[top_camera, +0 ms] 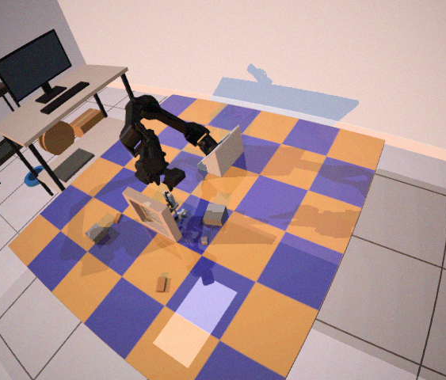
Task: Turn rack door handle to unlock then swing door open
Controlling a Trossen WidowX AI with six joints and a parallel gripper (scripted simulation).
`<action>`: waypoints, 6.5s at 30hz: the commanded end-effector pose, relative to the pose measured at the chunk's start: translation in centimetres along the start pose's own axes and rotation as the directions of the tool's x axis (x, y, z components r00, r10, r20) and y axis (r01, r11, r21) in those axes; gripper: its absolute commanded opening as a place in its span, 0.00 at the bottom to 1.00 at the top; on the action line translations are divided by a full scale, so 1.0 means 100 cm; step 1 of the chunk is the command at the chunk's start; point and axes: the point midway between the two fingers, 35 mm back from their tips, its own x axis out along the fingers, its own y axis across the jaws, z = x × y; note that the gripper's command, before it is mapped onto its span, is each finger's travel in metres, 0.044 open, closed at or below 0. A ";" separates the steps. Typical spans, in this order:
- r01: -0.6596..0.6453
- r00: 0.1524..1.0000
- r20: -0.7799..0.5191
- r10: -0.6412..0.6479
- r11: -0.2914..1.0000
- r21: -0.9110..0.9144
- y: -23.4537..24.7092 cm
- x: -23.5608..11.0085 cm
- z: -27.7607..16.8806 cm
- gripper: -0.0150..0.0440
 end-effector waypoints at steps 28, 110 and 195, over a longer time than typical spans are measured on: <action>-0.018 0.999 -0.049 0.017 1.000 -0.009 0.001 0.048 0.001 0.74; -0.055 0.997 -0.069 0.028 -0.356 -0.933 0.001 0.069 -0.001 0.28; 0.064 0.997 -0.069 0.028 0.161 0.985 0.001 0.069 -0.001 0.74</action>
